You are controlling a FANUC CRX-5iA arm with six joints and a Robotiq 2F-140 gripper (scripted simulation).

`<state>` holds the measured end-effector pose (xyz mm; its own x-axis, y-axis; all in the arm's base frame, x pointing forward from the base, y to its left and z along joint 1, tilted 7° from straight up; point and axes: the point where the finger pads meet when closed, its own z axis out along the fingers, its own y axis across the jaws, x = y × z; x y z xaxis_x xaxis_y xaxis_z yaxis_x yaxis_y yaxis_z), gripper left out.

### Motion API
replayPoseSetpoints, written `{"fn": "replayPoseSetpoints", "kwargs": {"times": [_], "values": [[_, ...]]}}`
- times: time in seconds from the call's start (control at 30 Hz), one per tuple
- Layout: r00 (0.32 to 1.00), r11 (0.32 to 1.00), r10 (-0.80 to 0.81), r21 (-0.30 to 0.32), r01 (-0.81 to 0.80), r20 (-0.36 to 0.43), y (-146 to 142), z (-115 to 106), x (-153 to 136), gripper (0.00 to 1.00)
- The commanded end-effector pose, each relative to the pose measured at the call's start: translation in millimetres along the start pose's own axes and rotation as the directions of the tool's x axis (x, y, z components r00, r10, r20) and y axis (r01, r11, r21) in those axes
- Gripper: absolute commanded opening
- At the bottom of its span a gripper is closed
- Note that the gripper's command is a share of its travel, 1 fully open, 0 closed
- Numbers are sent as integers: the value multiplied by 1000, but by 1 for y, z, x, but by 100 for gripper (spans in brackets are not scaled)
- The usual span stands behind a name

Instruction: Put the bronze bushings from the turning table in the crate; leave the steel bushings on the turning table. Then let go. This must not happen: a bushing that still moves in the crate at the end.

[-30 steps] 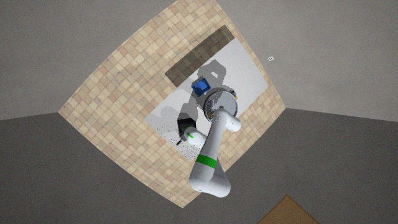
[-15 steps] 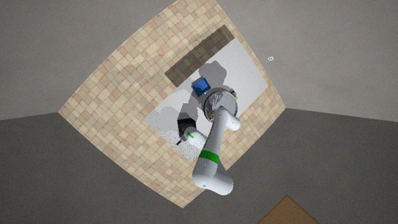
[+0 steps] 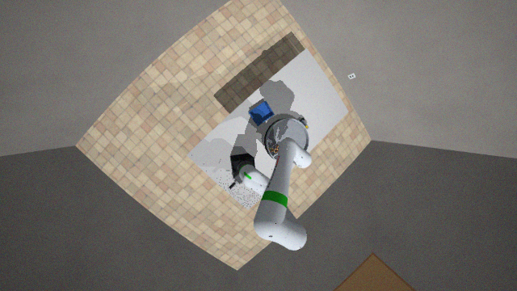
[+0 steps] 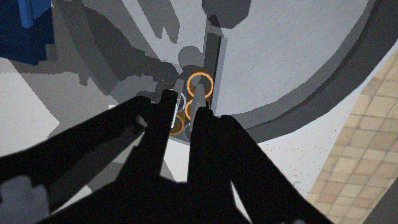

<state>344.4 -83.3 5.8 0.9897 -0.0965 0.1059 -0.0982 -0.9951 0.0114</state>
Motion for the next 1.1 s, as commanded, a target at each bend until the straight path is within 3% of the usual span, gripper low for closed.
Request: {"fn": "replayPoseSetpoints", "kwargs": {"times": [0.0,0.33,1.07], "values": [[987,986,162,-48,-162,-15,0,6,2,10],[968,967,249,-46,-250,-19,1,9,3,10],[967,966,252,-46,-253,-20,1,9,3,10]]}}
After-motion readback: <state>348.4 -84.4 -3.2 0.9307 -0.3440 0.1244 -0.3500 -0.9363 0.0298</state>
